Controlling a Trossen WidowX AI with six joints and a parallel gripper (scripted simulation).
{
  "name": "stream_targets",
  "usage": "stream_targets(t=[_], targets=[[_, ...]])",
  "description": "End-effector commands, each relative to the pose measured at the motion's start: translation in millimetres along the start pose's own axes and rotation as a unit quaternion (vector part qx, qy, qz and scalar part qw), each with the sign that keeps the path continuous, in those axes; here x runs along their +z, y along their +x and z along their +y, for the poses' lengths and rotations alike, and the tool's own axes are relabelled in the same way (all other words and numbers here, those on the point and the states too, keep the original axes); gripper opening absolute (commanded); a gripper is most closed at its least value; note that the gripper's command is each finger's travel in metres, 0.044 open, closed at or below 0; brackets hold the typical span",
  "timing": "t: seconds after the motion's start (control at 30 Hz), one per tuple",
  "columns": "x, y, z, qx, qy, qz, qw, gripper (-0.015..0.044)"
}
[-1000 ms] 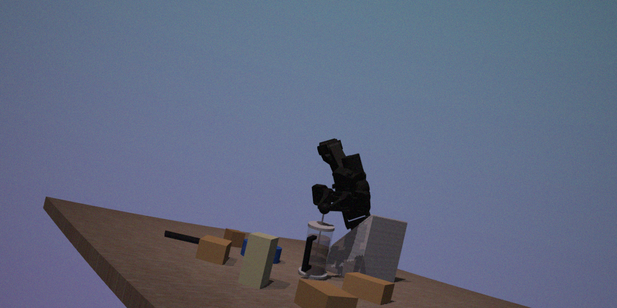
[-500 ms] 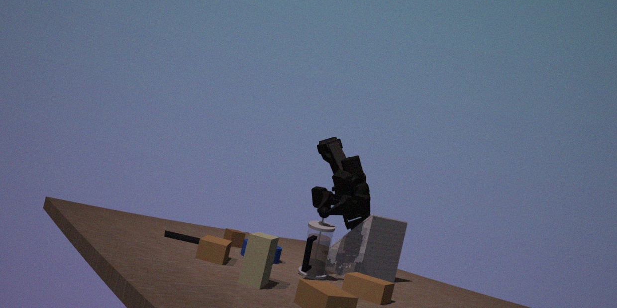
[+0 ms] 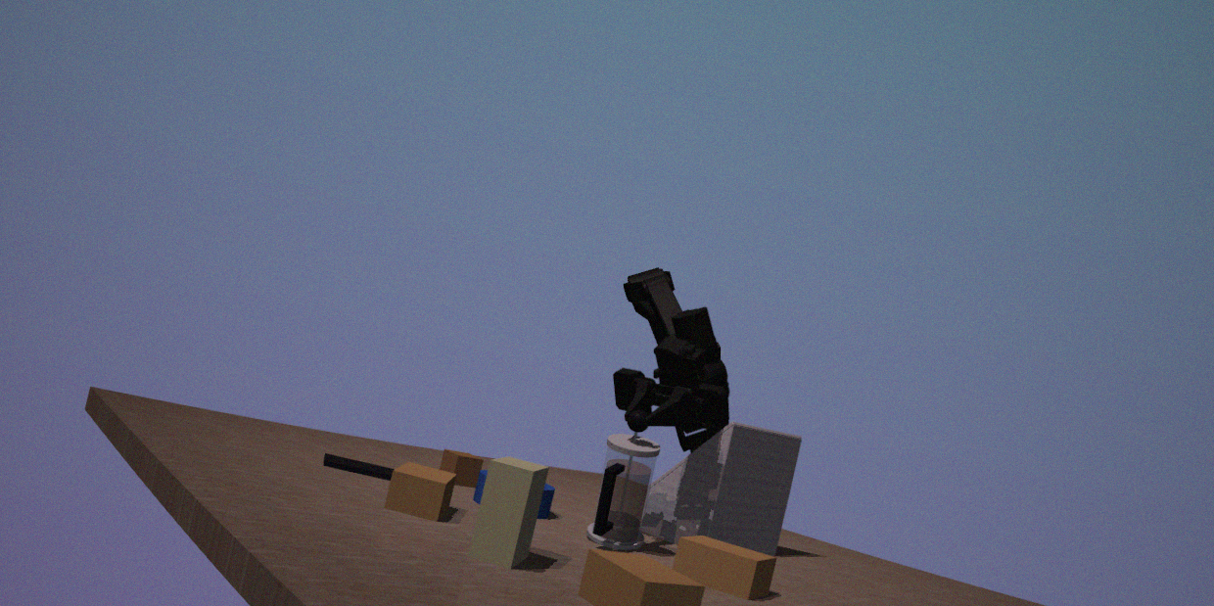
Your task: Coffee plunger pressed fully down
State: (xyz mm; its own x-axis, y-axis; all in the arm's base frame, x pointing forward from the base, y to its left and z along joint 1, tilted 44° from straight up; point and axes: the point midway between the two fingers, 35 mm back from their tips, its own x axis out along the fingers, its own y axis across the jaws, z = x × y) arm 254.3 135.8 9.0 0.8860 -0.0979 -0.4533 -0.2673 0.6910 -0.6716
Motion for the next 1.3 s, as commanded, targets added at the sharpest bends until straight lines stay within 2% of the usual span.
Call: stream_targets(t=[0.0,0.63,1.03,1.27], targets=[[-4,2,0,-0.003,-0.005,0.008,1.000,0.0127],[0,1,1,-0.001,-0.002,0.002,1.000,0.0127],[0,1,1,-0.001,-0.002,0.002,1.000,0.0440],[10,-2,2,0.007,0.002,-0.014,1.000,0.0440]])
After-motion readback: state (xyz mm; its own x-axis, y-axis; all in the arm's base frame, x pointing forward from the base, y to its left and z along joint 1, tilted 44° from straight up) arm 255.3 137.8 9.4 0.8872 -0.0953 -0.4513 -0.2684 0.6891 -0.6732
